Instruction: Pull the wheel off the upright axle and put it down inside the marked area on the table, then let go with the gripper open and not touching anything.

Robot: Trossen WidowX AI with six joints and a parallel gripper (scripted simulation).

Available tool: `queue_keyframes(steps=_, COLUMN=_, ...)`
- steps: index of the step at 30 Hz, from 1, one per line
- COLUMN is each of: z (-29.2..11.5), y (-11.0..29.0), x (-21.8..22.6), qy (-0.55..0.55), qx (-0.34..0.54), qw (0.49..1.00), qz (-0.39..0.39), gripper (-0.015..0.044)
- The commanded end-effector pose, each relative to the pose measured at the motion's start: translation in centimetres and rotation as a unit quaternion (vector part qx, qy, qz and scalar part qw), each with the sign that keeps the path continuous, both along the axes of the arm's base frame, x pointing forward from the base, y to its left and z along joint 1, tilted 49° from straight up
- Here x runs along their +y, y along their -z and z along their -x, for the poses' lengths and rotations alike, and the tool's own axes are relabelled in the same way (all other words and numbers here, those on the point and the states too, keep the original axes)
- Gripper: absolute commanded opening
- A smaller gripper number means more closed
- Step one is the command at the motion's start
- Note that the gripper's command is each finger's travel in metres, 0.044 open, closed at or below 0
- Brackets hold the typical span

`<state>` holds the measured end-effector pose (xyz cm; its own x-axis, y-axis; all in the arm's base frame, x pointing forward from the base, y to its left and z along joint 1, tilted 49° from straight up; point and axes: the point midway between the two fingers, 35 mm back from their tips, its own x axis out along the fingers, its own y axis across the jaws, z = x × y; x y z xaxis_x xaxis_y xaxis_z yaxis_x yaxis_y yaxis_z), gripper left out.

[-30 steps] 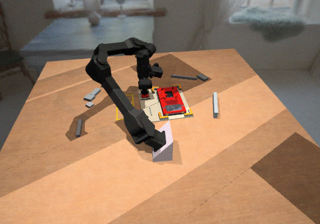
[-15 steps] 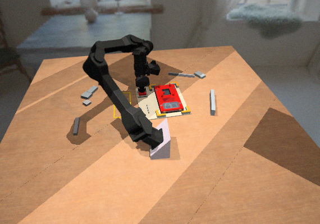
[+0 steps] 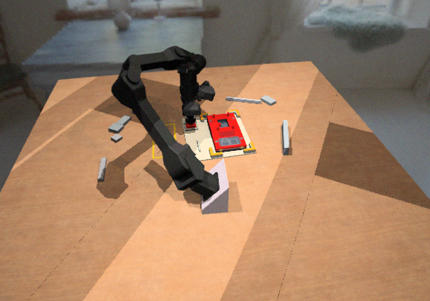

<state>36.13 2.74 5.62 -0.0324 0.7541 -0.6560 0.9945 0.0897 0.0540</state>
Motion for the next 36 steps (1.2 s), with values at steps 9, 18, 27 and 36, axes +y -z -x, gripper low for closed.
queue_keyframes(steps=9, z=0.05, y=-0.9, x=-1.44, qy=0.011, qx=-0.001, qw=1.0, qz=0.004, gripper=0.0)
queue_keyframes(steps=18, z=0.05, y=-1.1, x=-1.66, qy=0.012, qx=-0.001, qw=1.0, qz=0.004, gripper=0.0)
queue_keyframes(steps=27, z=0.05, y=-1.29, x=-1.88, qy=0.012, qx=-0.001, qw=1.0, qz=0.004, gripper=0.0)
queue_keyframes(steps=36, z=0.06, y=-1.49, x=-2.11, qy=0.012, qx=-0.001, qw=1.0, qz=0.003, gripper=0.0)
